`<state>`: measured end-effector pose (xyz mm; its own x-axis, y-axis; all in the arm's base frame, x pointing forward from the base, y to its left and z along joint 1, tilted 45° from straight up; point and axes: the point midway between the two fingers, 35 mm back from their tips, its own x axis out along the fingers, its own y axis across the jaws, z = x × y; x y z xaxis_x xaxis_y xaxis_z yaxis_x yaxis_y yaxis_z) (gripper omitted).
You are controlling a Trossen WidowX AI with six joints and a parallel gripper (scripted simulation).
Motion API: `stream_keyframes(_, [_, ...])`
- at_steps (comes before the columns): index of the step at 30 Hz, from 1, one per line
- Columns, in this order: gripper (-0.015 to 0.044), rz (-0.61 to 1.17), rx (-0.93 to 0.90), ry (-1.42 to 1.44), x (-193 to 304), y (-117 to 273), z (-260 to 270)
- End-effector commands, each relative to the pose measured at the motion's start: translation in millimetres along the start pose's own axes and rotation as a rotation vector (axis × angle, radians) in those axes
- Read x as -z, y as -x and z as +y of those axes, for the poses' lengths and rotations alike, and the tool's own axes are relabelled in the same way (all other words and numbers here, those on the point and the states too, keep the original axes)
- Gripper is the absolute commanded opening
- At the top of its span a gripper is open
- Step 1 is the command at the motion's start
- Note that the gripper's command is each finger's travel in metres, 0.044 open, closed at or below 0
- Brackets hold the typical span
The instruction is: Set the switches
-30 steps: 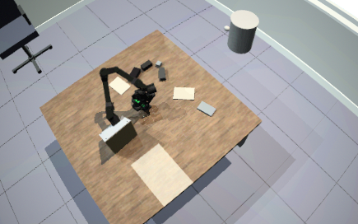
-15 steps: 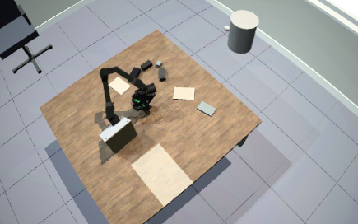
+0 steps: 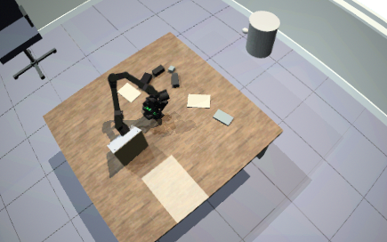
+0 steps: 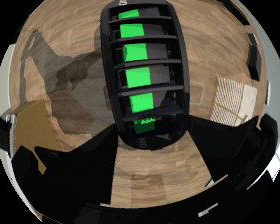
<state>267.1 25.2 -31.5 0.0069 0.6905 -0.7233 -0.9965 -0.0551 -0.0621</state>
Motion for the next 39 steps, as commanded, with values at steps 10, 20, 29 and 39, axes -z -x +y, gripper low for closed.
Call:
stream_keyframes(10, [0.0000, -0.007, 0.028, 0.012, -1.5, 2.8, -12.1])
stream_keyframes(20, [0.0000, -0.007, 0.028, 0.012, -1.7, 2.9, -15.1])
stream_keyframes(29, [0.0000, -0.007, 0.028, 0.012, -1.7, 2.9, -15.3])
stream_keyframes(39, [0.0000, -0.007, 0.028, 0.012, -1.8, 2.9, -17.2])
